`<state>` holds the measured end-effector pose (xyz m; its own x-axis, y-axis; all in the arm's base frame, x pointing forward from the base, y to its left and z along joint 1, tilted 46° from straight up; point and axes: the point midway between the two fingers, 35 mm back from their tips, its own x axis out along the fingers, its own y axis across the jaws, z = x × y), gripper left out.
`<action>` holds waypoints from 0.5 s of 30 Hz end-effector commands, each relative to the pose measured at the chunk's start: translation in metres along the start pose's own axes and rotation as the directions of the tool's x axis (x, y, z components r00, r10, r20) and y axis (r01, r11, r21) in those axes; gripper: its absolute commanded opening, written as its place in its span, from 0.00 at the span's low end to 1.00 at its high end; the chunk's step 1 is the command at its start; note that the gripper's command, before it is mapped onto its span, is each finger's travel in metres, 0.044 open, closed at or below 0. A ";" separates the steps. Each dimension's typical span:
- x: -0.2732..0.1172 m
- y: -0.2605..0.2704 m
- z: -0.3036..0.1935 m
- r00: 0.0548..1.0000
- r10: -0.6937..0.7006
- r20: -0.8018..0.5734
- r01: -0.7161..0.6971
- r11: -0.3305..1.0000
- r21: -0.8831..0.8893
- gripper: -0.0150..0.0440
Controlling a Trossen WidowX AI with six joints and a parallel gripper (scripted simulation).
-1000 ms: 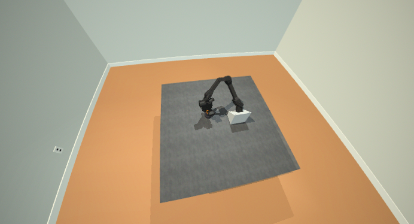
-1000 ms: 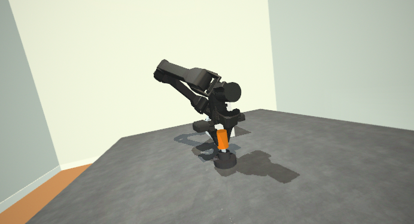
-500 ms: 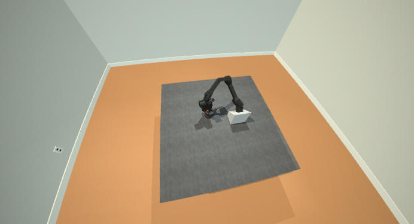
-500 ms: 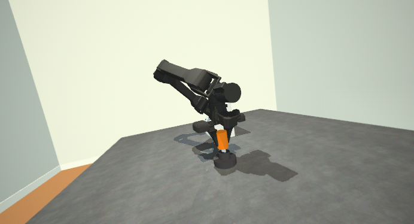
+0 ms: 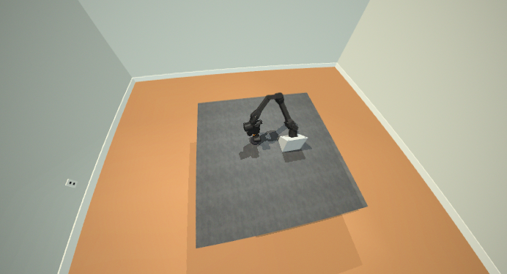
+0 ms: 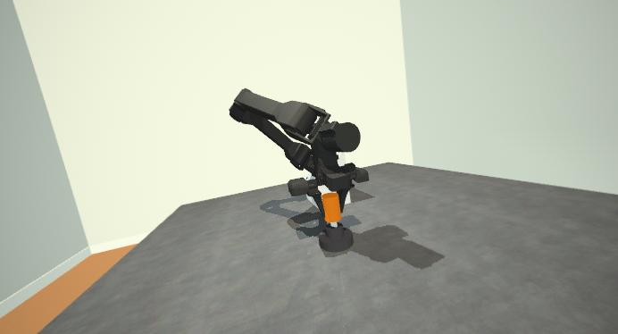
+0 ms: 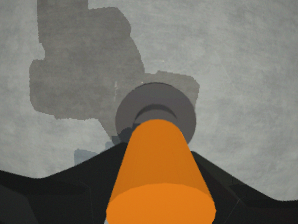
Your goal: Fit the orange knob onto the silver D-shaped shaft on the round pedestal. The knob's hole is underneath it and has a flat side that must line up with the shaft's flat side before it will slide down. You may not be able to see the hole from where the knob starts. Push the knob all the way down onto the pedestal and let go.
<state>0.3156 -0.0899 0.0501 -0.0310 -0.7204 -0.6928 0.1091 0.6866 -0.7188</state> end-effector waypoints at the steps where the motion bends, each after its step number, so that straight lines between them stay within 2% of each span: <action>1: 0.001 0.000 0.000 1.000 0.000 0.002 0.000 0.999 0.041 0.25; 15: 0.002 0.000 0.001 1.000 0.000 0.002 0.000 0.999 0.041 0.25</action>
<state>0.3164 -0.0914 0.0498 -0.0292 -0.7199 -0.6934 0.1459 0.6832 -0.7155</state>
